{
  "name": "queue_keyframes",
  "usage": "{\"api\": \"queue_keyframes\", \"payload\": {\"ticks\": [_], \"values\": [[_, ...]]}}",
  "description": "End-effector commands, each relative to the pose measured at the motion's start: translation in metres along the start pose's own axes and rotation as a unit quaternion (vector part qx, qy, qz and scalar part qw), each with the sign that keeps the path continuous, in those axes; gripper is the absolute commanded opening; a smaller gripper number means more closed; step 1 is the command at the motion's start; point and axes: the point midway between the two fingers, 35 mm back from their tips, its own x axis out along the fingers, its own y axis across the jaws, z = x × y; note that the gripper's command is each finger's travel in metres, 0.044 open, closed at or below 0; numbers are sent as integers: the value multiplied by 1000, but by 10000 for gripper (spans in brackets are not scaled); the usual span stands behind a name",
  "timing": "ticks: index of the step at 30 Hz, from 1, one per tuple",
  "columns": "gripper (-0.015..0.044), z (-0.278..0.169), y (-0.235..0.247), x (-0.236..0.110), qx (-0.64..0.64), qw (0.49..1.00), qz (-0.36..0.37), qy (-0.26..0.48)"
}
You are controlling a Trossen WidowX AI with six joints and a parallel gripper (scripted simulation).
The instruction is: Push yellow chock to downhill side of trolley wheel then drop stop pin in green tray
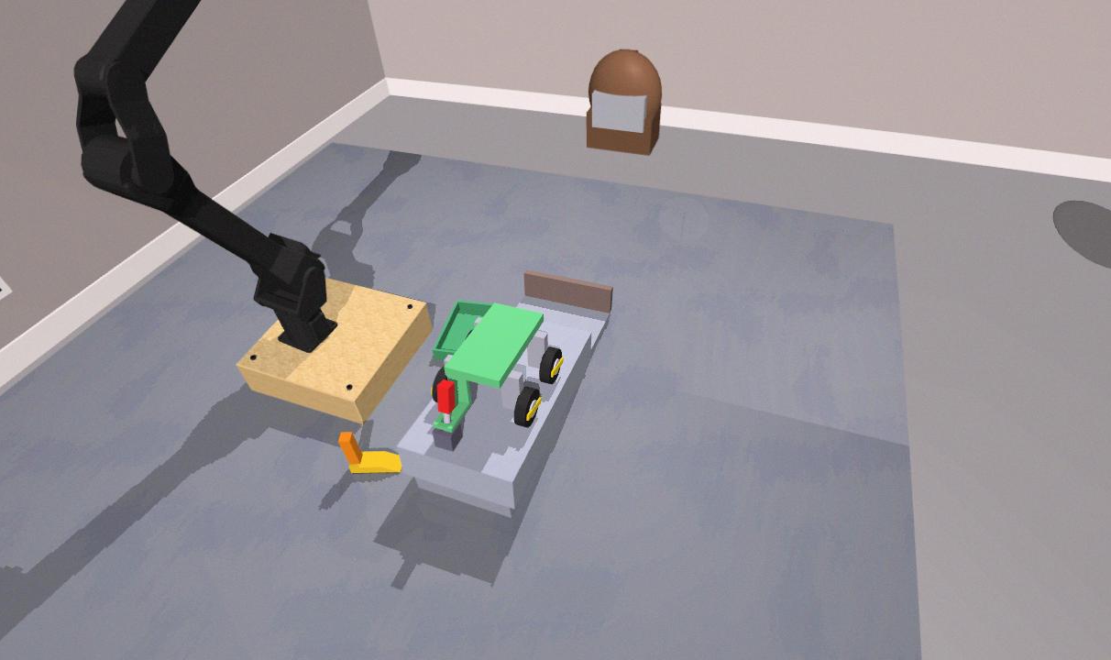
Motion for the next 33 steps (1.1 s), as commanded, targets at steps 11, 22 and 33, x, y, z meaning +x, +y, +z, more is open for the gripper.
{"api": "queue_keyframes", "payload": {"ticks": [11,22,33], "values": [[190,29,111,26,-143,979,134,-46],[190,31,218,18,-211,935,269,-93],[190,15,323,-22,-232,869,414,-139]]}}
